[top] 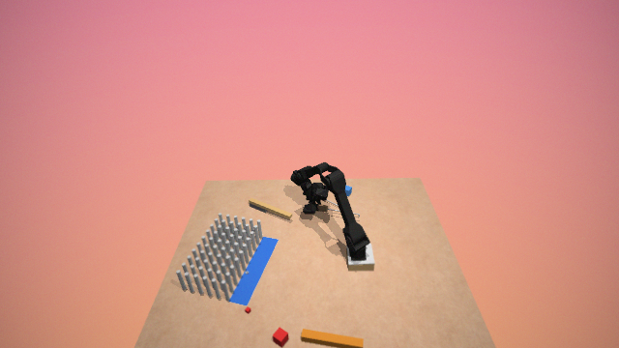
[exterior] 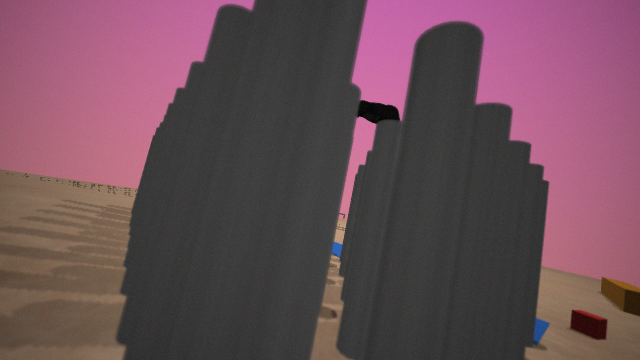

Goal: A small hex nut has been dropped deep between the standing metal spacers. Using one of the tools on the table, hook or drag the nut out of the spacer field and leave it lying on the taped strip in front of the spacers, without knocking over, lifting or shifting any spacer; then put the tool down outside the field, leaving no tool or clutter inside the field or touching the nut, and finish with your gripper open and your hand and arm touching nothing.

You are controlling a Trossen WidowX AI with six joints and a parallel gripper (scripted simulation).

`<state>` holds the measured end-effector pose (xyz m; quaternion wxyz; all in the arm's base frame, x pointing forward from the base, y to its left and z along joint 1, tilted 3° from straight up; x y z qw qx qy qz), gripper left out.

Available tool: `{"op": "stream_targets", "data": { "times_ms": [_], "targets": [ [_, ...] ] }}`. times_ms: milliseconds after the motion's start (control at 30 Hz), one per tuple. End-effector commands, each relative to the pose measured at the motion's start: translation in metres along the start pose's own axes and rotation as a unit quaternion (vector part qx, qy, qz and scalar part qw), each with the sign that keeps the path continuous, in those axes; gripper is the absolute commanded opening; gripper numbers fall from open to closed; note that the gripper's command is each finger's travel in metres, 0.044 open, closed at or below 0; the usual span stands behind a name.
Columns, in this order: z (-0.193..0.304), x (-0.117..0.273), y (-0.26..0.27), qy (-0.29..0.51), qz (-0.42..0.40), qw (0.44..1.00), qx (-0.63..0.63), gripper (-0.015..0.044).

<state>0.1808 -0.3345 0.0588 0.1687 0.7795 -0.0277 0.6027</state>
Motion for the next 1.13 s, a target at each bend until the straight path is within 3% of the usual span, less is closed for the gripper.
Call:
{"op": "stream_targets", "data": {
  "times_ms": [0, 567, 1100],
  "targets": [
    [0.000, -0.003, -0.001, -0.003, -0.002, 1.000, -0.002, 0.0000],
    [0.001, -0.016, -0.007, -0.003, -0.002, 1.000, -0.002, 0.0000],
    [0.001, -0.013, -0.006, 0.000, 0.000, 1.000, 0.000, 0.0420]
  ]
}}
Point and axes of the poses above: the point midway between the two fingers, 35 mm back from their tips, its own x axis back along the fingers, its own y axis across the jaws, z = x × y, the point moved 3 cm from there along x, back along the fingers, and after that the axes turned 4 degrees about x, right-handed, at the moved point
